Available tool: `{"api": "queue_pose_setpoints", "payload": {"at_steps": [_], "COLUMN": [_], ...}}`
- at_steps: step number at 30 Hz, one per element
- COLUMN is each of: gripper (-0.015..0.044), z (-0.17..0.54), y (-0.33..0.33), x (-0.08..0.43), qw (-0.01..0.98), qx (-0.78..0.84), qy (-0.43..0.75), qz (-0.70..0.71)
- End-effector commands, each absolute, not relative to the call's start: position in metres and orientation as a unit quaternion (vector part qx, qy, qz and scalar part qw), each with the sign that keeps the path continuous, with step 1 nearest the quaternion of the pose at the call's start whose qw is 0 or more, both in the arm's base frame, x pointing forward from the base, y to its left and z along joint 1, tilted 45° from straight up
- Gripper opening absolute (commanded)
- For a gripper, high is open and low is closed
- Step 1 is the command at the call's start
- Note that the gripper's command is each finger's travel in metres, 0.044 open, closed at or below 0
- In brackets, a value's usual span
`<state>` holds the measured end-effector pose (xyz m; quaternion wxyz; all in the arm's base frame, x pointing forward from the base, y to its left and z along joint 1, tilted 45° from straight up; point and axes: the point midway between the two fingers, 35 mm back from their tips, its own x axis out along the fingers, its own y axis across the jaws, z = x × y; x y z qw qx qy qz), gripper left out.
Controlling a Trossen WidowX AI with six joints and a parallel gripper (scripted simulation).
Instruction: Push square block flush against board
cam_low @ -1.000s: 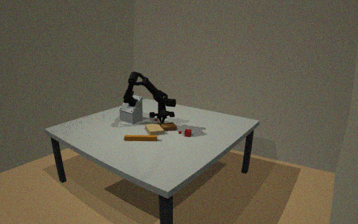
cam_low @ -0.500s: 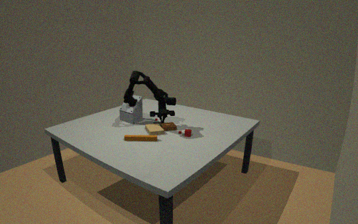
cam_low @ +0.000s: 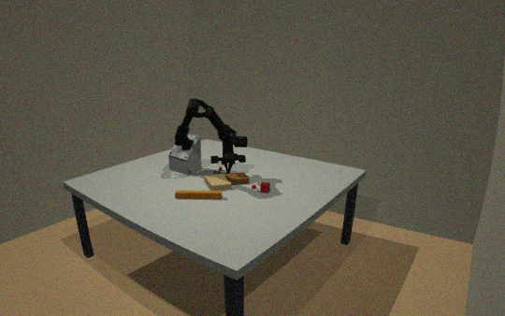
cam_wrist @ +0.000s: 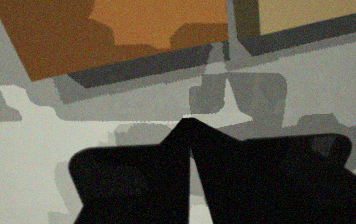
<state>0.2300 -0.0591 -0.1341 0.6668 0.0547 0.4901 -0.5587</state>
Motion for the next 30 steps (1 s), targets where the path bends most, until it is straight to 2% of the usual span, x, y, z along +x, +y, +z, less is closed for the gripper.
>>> {"api": "queue_pose_setpoints", "payload": {"at_steps": [1,6,11,19,30], "gripper": [0.0,0.0,0.0,0.0,0.0], "z": [-0.139,-0.135,-0.1,-0.098,-0.044], "y": [-0.057,-0.056,-0.021,-0.02,-0.094], "x": [0.221,0.226,0.232,0.235,0.366], "qw": [0.663,0.666,0.663,0.663,0.667], "qx": [0.052,0.053,0.053,0.053,0.012], "qy": [0.494,0.491,0.494,0.495,0.527], "qz": [-0.561,-0.559,-0.56,-0.56,-0.526]}}
